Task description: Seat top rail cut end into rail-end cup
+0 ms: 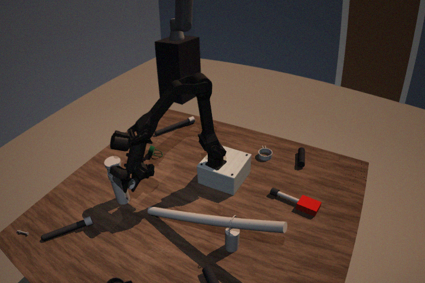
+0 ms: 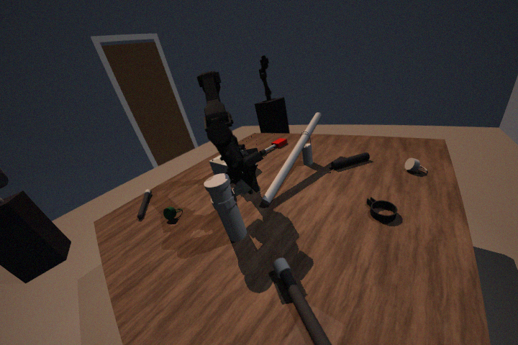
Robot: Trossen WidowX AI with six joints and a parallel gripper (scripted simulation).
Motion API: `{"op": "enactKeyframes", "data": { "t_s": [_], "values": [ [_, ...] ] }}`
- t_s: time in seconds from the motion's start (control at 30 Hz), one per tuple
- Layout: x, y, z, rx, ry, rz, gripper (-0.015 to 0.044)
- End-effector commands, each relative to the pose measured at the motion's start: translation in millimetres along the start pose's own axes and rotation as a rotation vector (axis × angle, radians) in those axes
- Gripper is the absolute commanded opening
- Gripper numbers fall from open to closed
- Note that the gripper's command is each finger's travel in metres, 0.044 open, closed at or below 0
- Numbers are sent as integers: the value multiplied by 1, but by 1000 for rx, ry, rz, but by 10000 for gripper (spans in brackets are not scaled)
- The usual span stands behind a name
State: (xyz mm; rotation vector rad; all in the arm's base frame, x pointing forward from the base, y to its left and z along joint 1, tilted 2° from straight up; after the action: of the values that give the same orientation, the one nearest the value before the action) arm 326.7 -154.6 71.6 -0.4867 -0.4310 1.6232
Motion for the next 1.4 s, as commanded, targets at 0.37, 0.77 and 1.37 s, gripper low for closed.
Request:
{"op": "enactKeyframes", "data": {
  "t_s": [0.37,0.77,1.37],
  "values": [
    [-1,8,5,-3,-39,70,0],
    [-2,13,7,-5,-71,126,0],
    [-1,11,6,-5,-60,107,0]
  ]
}}
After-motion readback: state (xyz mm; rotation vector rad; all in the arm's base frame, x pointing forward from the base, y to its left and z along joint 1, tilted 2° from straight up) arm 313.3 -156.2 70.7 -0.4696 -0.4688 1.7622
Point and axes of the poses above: the point midway between the two fingers, 35 mm back from their tips, its own z axis back along the fingers, its own y axis across the jaws, x = y × z, the point moved 1 cm from there along z, back along the fingers, and after that the axes turned 6 degrees about z, right-handed, at the moved point
